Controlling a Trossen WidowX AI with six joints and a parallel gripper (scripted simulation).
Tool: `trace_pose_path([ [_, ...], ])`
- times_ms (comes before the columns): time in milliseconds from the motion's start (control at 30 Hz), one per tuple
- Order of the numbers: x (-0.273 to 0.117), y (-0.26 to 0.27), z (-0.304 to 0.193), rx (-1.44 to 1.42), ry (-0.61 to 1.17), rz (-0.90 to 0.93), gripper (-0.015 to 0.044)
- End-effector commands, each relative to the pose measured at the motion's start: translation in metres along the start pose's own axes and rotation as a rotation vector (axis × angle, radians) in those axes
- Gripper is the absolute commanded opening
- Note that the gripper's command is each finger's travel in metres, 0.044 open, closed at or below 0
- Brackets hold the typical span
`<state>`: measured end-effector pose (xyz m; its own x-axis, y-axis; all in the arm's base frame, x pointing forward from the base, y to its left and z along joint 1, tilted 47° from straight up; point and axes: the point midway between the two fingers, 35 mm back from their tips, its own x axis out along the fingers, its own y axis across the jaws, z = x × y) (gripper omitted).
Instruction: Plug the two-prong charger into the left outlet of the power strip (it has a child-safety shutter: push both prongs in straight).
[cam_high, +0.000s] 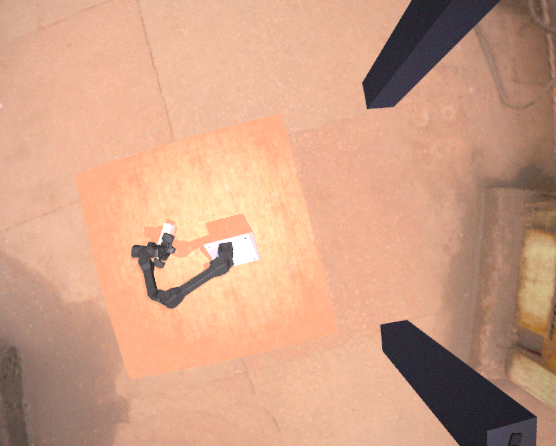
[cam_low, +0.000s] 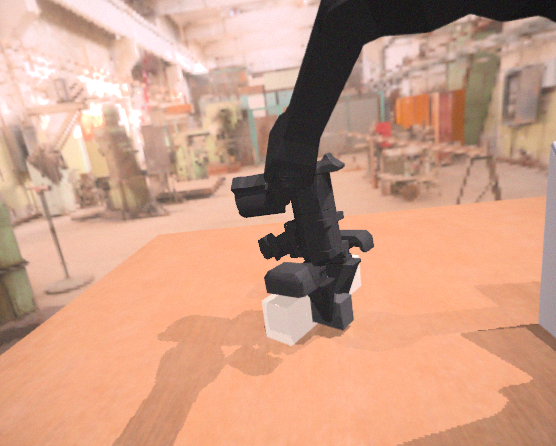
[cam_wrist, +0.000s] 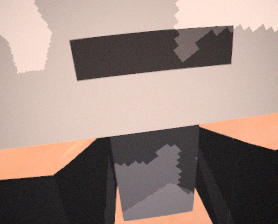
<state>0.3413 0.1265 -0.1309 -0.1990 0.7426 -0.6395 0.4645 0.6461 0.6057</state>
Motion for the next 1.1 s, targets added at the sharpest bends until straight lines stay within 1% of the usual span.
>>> trace_pose_path([
  [0,-0.0034,0.0,0.0081,-0.016,-0.028,-0.001,0.0],
  [1067,-0.0047,0.0,0.0042,-0.016,-0.028,-0.001,0.0],
])
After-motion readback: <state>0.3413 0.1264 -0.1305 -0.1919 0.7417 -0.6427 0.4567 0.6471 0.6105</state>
